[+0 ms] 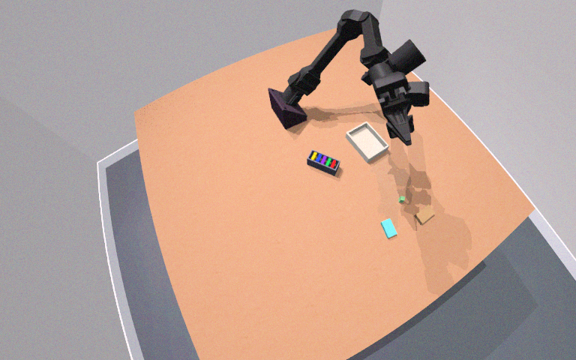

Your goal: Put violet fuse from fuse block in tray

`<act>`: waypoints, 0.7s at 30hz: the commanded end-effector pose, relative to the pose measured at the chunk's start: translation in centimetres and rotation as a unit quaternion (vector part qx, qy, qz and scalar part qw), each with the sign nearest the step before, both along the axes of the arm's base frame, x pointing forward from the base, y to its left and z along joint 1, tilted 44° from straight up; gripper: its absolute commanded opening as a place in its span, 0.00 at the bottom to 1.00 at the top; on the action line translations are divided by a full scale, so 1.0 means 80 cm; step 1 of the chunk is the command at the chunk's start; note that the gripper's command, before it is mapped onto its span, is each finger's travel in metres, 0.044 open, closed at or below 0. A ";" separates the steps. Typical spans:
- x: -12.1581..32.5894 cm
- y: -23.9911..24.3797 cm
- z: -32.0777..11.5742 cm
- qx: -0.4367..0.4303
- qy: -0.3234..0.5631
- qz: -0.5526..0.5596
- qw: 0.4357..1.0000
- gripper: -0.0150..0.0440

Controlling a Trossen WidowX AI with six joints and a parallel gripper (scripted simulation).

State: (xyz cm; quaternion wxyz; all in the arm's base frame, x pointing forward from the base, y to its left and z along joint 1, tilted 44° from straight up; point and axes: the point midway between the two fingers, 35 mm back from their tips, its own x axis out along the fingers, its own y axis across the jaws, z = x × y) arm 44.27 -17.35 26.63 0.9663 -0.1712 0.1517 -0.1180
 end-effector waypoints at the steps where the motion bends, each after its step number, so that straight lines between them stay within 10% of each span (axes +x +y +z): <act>1: -0.009 0.016 -0.099 -0.111 0.174 0.124 0.971 0.36; 21: -0.141 0.110 -0.293 -0.257 0.311 0.635 0.659 0.36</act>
